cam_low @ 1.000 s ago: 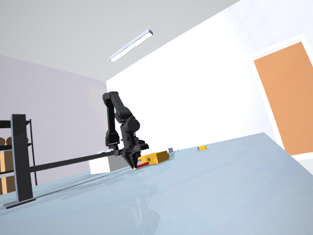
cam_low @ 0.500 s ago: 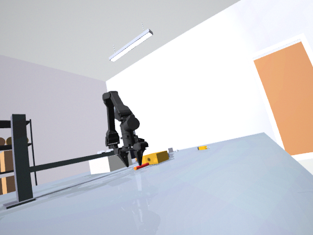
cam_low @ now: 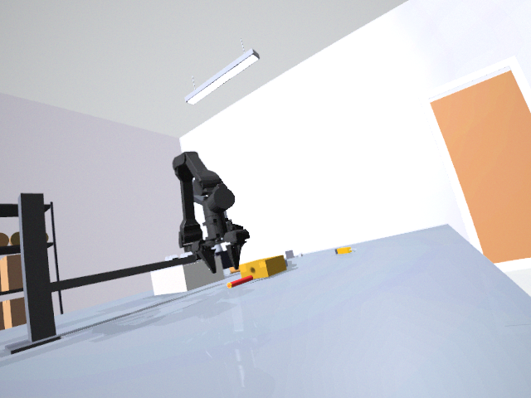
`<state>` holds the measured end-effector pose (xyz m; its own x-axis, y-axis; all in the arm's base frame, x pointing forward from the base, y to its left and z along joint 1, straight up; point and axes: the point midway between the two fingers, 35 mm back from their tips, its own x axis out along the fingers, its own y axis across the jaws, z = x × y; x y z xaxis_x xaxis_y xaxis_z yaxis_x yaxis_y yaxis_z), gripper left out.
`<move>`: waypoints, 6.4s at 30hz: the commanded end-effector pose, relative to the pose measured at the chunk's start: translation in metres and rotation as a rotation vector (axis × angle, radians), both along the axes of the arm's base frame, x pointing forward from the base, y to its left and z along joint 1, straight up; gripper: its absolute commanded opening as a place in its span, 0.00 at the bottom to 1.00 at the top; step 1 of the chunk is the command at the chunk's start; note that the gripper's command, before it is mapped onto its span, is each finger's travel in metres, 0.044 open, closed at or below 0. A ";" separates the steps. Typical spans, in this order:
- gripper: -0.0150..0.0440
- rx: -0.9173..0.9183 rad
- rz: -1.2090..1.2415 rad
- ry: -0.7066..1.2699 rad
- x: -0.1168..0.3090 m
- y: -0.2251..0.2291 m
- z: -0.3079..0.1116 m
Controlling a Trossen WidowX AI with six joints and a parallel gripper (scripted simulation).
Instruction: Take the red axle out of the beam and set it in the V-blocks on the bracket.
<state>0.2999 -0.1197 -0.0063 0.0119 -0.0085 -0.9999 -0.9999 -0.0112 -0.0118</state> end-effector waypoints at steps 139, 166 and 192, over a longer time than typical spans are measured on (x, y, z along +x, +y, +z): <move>0.25 -0.009 0.001 -0.001 -0.082 -0.029 0.096; 0.25 -0.011 0.002 0.003 -0.136 -0.048 0.080; 1.00 -0.012 0.002 0.003 -0.135 -0.049 0.087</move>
<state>0.1638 -0.1674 0.0732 0.0063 -0.0155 -0.9999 -0.9999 -0.0088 -0.0062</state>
